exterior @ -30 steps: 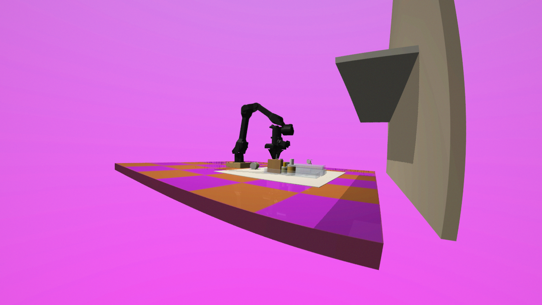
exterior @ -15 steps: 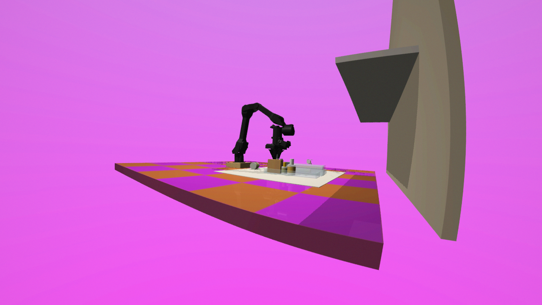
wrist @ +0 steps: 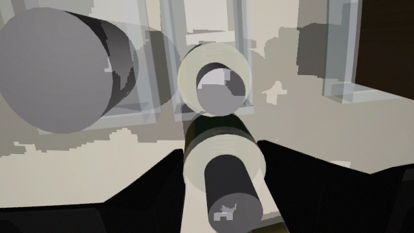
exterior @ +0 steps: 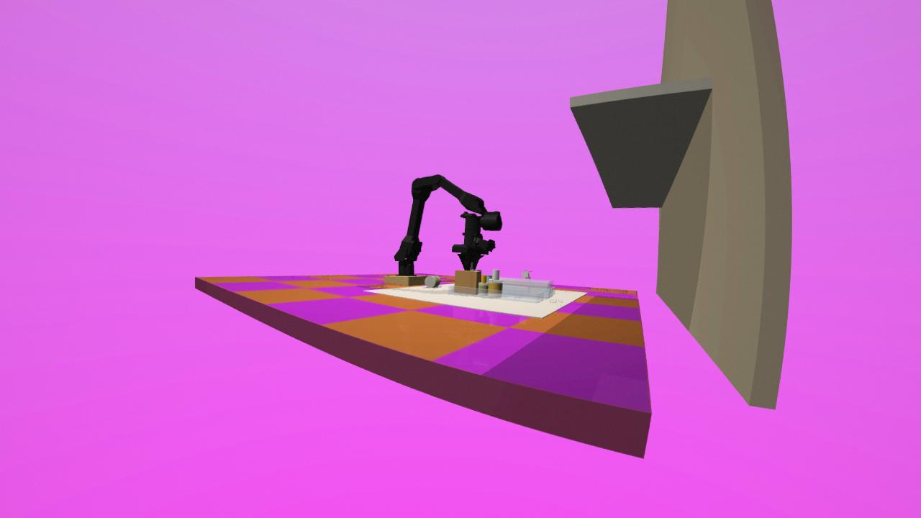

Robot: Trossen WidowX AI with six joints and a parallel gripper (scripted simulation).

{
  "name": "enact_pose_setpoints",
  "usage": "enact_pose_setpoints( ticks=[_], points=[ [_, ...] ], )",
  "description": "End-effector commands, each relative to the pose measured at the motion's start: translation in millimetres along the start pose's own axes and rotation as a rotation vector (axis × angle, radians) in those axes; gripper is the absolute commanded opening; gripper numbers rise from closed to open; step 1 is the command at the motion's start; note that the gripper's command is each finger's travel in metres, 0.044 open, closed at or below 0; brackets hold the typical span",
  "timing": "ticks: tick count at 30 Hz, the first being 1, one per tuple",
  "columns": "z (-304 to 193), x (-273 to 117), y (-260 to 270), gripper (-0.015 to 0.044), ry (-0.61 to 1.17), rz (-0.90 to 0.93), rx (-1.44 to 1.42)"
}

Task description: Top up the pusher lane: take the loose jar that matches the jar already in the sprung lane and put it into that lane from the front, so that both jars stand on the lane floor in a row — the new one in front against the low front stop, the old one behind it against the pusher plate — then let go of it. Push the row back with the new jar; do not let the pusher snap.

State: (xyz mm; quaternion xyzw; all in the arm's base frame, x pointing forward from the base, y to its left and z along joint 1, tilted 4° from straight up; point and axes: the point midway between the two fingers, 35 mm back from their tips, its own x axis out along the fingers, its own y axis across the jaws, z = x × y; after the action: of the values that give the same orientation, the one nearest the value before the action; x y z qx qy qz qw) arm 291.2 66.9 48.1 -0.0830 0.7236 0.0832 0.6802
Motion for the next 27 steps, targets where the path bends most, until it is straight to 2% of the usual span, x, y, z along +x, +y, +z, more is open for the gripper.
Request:
enact_pose_setpoints(
  ticks=[1,27],
  points=[
    [9,0,0,0.0,-0.015,-0.003,-0.004],
    [21,1,0,0.0,-0.016,-0.003,-0.004]
  ],
)
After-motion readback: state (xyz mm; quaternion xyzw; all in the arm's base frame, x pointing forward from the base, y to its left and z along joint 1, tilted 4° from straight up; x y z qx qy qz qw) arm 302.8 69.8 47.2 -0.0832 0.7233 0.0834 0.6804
